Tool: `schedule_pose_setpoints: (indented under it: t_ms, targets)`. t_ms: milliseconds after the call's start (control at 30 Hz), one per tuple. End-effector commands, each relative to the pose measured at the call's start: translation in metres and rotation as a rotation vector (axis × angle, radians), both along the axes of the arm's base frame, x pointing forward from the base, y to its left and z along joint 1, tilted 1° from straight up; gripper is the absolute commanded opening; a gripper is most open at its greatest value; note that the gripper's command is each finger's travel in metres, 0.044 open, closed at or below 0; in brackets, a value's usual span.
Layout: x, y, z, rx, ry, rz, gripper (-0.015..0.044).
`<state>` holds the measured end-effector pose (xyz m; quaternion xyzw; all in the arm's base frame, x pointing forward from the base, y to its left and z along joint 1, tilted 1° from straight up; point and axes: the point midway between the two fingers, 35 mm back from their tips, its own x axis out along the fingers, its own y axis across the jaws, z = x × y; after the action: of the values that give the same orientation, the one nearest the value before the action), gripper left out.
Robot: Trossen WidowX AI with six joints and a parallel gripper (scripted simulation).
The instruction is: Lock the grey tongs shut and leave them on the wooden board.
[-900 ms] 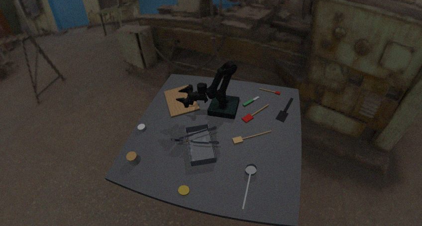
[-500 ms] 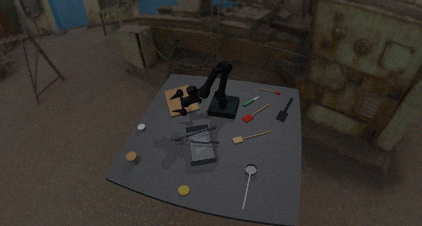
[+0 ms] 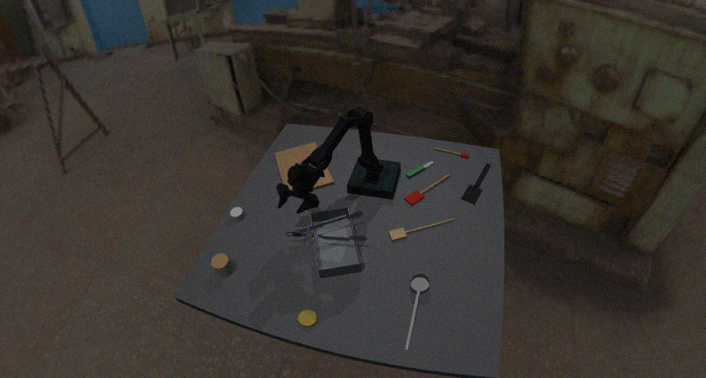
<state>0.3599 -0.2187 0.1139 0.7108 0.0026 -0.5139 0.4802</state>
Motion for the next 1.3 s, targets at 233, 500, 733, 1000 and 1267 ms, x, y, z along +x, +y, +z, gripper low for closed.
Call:
schedule_pose_setpoints:
  t_ms: [233,500,733,1000,1267]
  targets:
    - [0.03,0.111,0.002,0.075,0.667,1.01,0.044]
    - [0.025,0.135,0.008,0.108,0.761,1.229,0.044]
    - [0.02,0.14,0.008,0.109,0.761,1.229,0.044]
    - [0.018,0.142,0.007,0.109,0.761,1.229,0.044]
    - [0.02,0.142,-0.004,0.109,0.761,1.229,0.044]
